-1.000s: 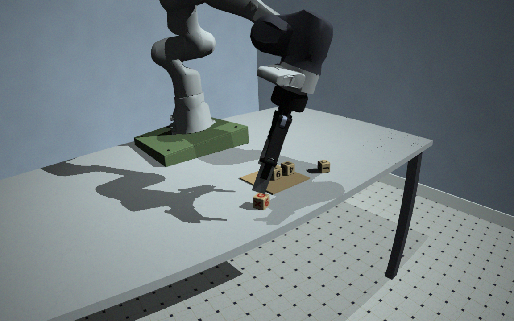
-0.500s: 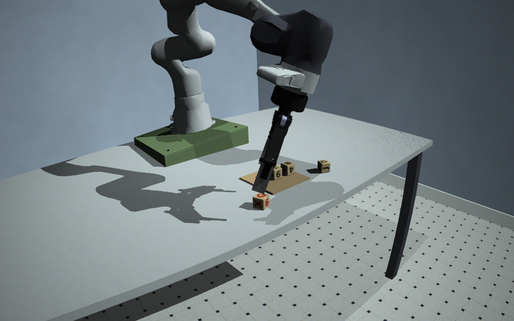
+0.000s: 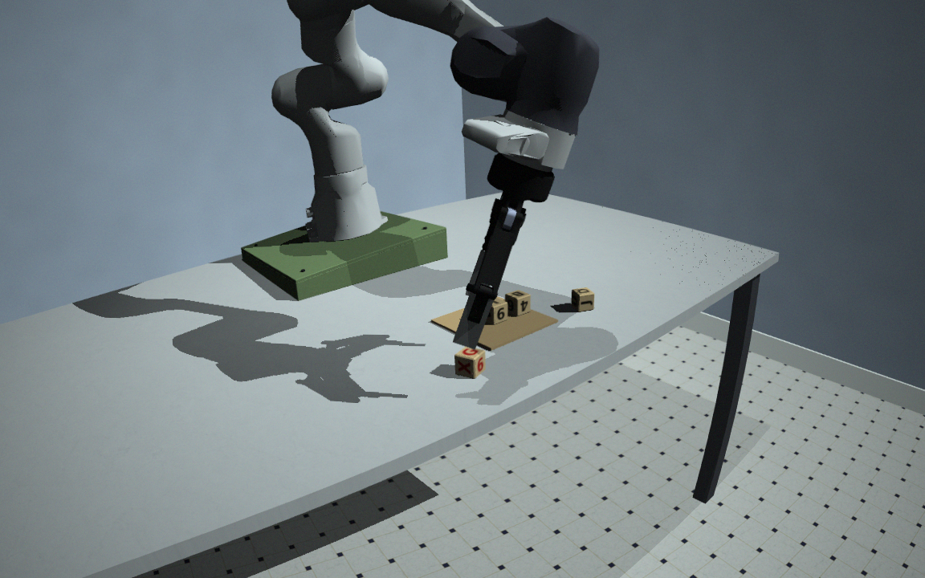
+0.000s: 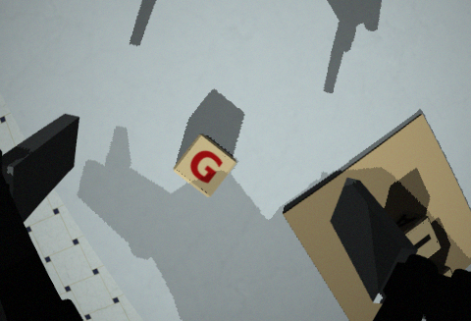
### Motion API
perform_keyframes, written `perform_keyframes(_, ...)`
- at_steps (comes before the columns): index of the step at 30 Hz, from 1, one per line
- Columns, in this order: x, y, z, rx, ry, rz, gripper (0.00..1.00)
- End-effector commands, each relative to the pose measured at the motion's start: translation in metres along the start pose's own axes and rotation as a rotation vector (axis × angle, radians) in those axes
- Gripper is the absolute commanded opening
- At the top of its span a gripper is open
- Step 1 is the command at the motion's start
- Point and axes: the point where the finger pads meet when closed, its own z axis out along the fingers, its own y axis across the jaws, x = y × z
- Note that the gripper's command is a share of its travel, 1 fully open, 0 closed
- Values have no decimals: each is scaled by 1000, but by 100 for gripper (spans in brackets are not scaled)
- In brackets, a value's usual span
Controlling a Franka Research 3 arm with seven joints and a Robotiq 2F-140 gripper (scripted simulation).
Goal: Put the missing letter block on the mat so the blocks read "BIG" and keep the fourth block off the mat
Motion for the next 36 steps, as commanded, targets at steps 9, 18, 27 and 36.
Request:
perform_keyframes(9, -1, 0, -1, 1, -4, 5, 100)
perform_keyframes(18, -1, 0, -1, 1, -4, 5, 100)
perform_keyframes(27, 8, 1, -24, -31, -141, 161, 100)
perform_keyframes(36, 19, -1, -48, -57, -267, 330, 100)
